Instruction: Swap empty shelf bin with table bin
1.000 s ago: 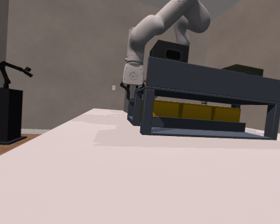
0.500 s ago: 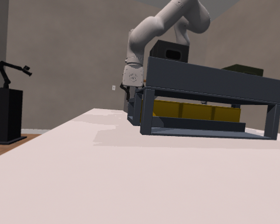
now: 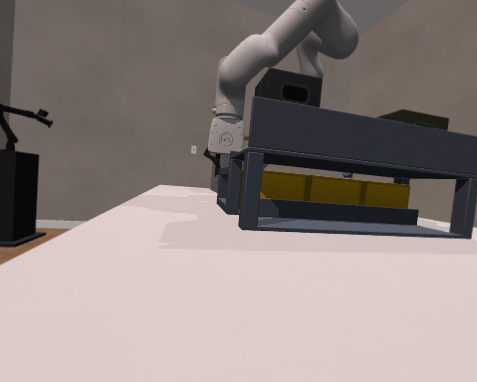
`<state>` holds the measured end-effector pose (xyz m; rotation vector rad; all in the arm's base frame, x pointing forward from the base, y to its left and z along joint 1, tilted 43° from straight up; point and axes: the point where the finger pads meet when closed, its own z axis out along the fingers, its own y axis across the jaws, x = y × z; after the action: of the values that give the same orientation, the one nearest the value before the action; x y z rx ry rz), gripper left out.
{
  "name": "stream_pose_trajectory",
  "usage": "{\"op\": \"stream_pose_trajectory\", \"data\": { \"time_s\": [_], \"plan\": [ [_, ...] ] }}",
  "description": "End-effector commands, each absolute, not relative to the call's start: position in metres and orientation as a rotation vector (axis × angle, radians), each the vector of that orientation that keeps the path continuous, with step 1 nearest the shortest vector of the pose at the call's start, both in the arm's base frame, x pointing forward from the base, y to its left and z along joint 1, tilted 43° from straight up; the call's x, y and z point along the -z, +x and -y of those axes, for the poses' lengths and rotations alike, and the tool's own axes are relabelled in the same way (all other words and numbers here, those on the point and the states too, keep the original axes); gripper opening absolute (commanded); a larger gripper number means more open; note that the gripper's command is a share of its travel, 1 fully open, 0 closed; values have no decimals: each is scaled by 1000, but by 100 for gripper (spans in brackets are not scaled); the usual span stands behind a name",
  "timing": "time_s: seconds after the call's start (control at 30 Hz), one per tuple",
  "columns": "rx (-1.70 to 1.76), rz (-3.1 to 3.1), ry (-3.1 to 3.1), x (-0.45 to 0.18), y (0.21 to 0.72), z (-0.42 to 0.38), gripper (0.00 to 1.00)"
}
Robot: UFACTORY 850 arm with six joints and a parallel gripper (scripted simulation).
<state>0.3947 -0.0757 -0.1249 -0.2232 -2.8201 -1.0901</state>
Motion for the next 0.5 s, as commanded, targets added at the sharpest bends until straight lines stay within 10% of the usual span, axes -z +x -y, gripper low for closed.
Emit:
{"op": "stream_pose_trajectory", "data": {
  "time_s": [0.0,0.47],
  "plan": [
    [1090,2822,-224,129,395,72,26],
    [1090,2822,-224,136,395,66,26]
  ]
}}
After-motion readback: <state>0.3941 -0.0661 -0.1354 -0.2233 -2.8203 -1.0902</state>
